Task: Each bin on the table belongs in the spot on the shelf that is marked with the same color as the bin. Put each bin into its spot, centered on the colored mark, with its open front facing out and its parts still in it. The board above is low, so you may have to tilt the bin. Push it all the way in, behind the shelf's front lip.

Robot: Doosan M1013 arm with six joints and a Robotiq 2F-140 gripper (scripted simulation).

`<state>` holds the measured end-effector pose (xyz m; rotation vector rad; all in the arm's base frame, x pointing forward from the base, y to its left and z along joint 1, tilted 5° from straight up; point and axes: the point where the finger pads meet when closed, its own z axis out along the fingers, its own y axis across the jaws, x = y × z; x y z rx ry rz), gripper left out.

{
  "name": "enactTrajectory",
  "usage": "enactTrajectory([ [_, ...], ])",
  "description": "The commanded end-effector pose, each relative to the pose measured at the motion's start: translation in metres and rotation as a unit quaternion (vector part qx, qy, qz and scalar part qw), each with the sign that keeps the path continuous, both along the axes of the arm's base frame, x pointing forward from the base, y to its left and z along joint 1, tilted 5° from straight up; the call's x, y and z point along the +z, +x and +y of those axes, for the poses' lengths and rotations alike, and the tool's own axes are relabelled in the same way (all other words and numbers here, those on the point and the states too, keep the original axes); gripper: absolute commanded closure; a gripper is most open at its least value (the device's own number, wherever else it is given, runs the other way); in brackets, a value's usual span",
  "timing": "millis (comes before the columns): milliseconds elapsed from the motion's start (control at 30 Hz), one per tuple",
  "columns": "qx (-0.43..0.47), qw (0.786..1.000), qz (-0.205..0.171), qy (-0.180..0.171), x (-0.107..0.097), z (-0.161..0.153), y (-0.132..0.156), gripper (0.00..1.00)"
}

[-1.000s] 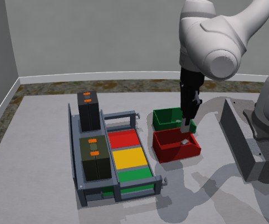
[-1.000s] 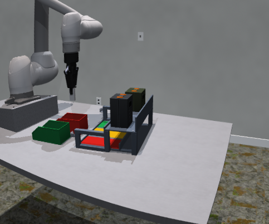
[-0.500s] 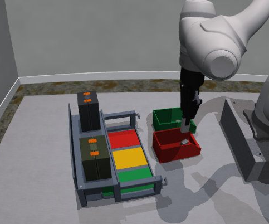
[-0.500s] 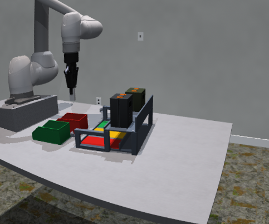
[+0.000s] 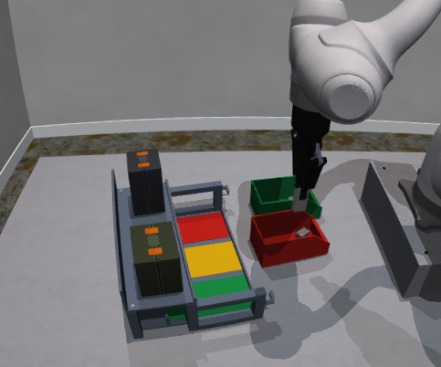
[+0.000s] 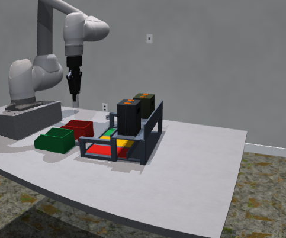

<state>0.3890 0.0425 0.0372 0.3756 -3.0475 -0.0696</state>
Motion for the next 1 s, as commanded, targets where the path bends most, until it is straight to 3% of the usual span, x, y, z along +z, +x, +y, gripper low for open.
enactTrajectory([
  [0, -0.003, 1.0, 0.0, 0.0, 0.0, -0.04, 0.012, 0.9],
  [200, -0.009, 1.0, 0.0, -0.001, 0.001, -0.101, 0.02, 0.9],
  [267, -0.009, 1.0, 0.0, -0.001, 0.001, -0.101, 0.02, 0.9],
  [333, -0.013, 1.0, 0.0, -0.001, 0.001, -0.138, 0.021, 0.9],
  [567, -0.019, 1.0, 0.001, -0.001, 0.001, -0.209, 0.014, 0.9],
  [867, -0.02, 1.0, 0.001, -0.001, 0.001, -0.216, 0.012, 0.9],
  [900, -0.02, 1.0, 0.001, -0.001, 0.001, -0.216, 0.012, 0.76],
  [967, -0.02, 1.0, 0.001, -0.001, 0.001, -0.216, 0.012, 0.76],
])
